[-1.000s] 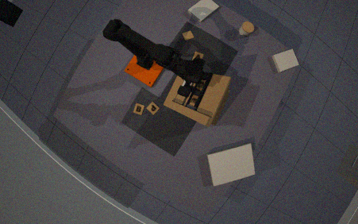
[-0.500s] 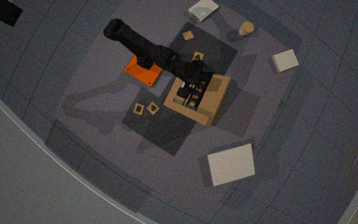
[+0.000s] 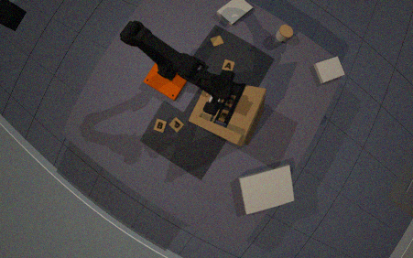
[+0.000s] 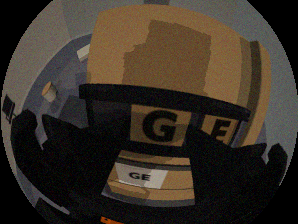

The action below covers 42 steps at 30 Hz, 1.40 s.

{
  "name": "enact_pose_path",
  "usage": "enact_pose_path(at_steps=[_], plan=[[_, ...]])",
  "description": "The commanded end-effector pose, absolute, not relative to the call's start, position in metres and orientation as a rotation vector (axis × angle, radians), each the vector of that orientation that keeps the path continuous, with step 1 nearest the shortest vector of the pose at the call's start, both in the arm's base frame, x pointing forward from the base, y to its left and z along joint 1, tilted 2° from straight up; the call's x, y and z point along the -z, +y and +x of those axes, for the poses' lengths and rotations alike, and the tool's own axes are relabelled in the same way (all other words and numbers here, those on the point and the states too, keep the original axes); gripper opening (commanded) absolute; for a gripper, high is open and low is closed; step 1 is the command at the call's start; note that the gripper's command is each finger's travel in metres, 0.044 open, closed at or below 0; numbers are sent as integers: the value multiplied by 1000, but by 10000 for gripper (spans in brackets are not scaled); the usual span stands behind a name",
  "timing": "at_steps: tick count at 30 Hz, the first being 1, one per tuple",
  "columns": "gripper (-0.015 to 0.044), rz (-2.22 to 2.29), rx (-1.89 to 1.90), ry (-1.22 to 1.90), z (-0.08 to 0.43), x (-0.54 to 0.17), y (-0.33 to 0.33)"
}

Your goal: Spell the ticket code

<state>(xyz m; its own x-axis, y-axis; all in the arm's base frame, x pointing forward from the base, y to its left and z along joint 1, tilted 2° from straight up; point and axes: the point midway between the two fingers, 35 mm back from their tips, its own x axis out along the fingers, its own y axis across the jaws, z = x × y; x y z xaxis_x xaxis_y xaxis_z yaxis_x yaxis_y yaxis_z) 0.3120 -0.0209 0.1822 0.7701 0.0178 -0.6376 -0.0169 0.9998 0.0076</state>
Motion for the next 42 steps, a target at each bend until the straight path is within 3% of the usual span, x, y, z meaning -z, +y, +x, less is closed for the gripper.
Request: enact_pose_path(at_steps=[1, 12, 23, 42], plan=[[0, -1, -25, 691, 313, -182, -23], [0, -1, -25, 691, 313, -182, -28], [289, -1, -25, 691, 309, -185, -27], [295, -1, -25, 692, 300, -194, -26]])
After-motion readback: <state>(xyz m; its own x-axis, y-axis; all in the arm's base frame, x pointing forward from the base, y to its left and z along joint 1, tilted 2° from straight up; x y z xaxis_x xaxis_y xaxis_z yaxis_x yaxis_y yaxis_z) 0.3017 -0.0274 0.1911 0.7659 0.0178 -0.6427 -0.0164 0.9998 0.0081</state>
